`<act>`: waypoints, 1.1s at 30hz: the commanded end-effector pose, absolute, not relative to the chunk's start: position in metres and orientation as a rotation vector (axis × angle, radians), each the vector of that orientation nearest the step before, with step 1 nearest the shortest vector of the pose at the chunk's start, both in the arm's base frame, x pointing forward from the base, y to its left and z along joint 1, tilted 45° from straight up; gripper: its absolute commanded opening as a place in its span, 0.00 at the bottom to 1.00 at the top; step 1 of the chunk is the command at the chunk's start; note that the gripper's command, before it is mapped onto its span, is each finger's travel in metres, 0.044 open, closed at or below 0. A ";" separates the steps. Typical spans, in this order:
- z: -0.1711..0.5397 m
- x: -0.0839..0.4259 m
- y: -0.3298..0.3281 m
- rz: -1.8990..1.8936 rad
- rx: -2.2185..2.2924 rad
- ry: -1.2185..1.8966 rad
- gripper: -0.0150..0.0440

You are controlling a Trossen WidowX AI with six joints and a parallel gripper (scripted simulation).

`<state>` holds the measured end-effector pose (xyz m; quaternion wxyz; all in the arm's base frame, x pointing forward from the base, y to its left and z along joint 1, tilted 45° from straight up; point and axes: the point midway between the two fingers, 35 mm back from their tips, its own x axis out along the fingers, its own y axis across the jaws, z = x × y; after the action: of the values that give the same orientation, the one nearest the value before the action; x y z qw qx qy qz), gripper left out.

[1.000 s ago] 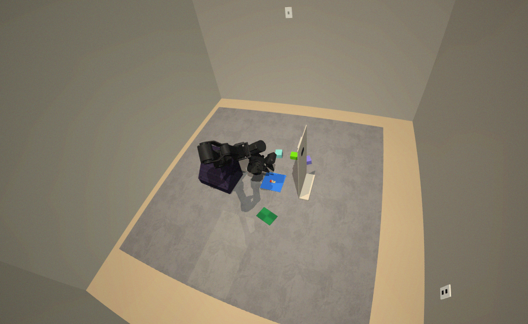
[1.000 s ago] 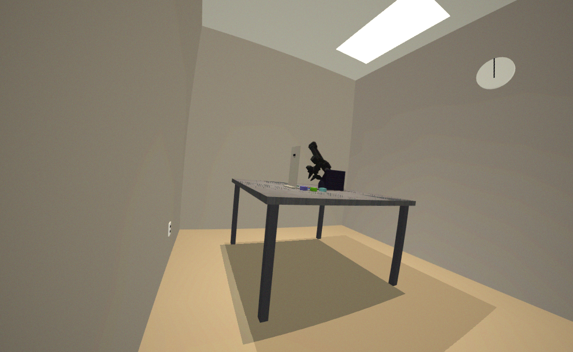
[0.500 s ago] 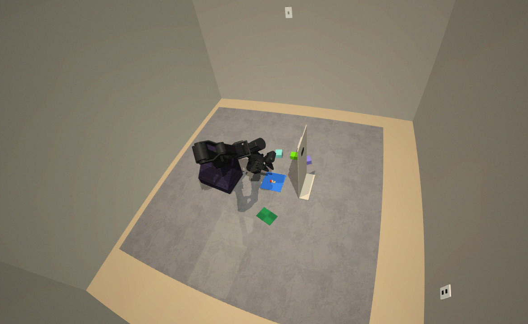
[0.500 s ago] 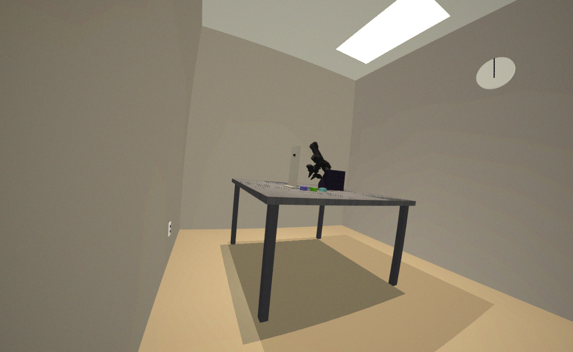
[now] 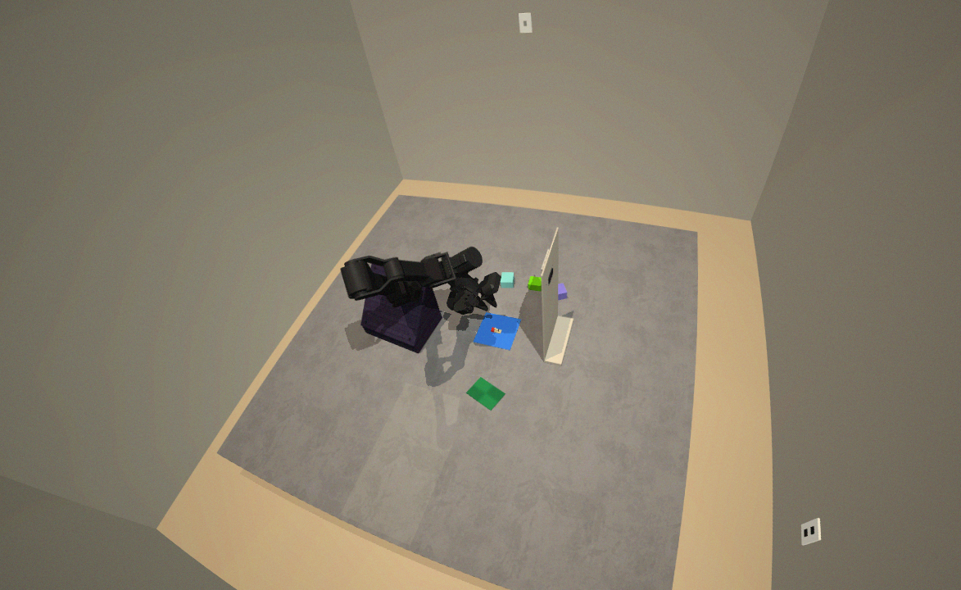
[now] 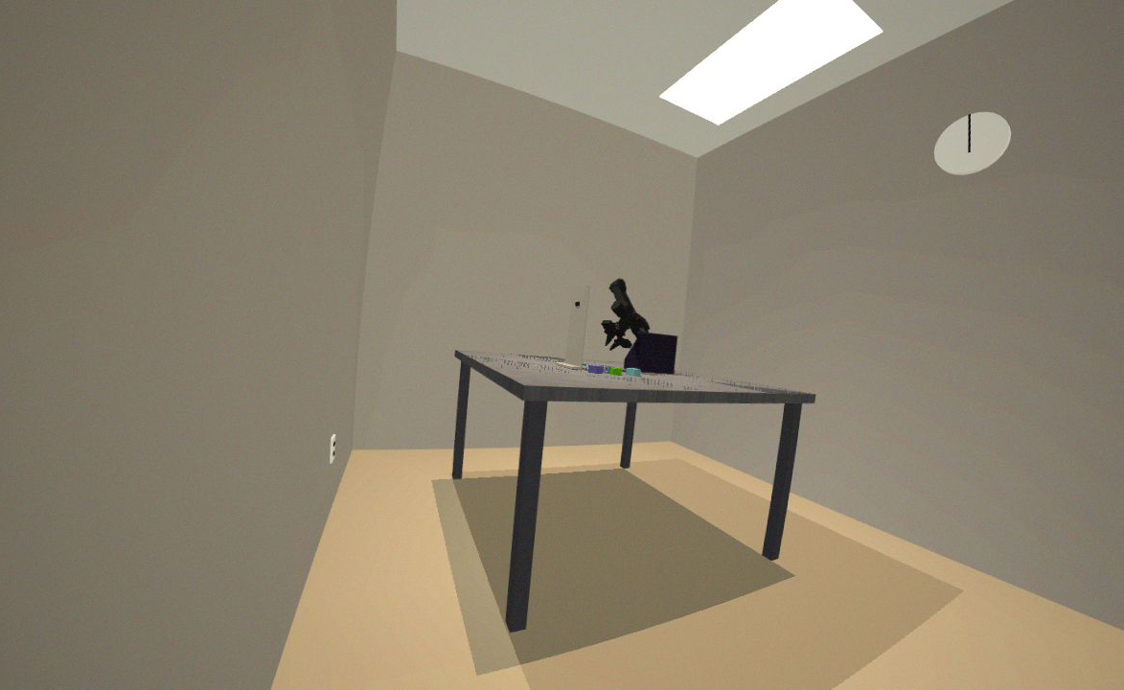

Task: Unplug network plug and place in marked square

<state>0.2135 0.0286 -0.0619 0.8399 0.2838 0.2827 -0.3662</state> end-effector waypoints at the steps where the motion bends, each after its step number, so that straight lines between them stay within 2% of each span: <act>1: -0.058 0.214 0.031 -0.773 0.602 0.591 0.52; 20: -0.049 0.210 0.036 -0.771 0.597 0.591 0.52; 33: -0.029 0.214 0.066 -0.771 0.602 0.598 0.52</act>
<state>0.2123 0.0568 -0.0367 0.8397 0.2821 0.2851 -0.3660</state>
